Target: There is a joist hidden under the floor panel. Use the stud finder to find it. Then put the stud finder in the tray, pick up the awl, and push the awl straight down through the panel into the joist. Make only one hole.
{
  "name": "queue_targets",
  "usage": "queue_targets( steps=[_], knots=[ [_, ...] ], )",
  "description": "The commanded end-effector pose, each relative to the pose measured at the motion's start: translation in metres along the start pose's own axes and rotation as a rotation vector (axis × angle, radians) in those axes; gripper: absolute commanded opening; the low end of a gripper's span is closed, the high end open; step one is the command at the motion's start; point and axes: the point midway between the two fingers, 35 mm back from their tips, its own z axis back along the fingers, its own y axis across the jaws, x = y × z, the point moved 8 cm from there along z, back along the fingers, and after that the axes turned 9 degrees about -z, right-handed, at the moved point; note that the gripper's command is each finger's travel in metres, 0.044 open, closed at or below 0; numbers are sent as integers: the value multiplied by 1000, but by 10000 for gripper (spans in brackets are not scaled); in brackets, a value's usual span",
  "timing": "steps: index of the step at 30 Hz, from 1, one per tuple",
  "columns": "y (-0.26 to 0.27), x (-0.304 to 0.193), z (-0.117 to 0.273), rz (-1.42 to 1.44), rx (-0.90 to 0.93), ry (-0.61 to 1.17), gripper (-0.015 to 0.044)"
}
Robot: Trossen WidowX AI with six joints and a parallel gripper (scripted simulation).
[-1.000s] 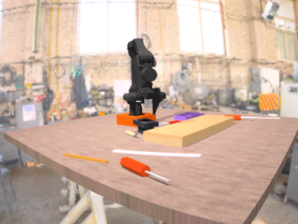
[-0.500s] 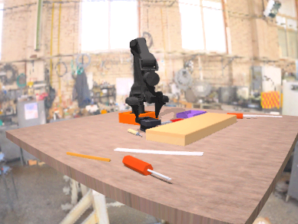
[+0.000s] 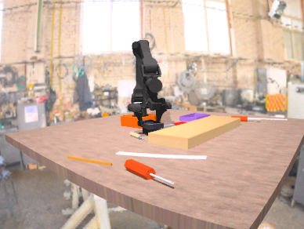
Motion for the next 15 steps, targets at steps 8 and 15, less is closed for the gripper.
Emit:
queue_targets(
  steps=[8,15],
  knots=[
    [0,0,-1,-4,5,-1,288],
    [0,0,5,-4,5,-1,124]
  ],
)
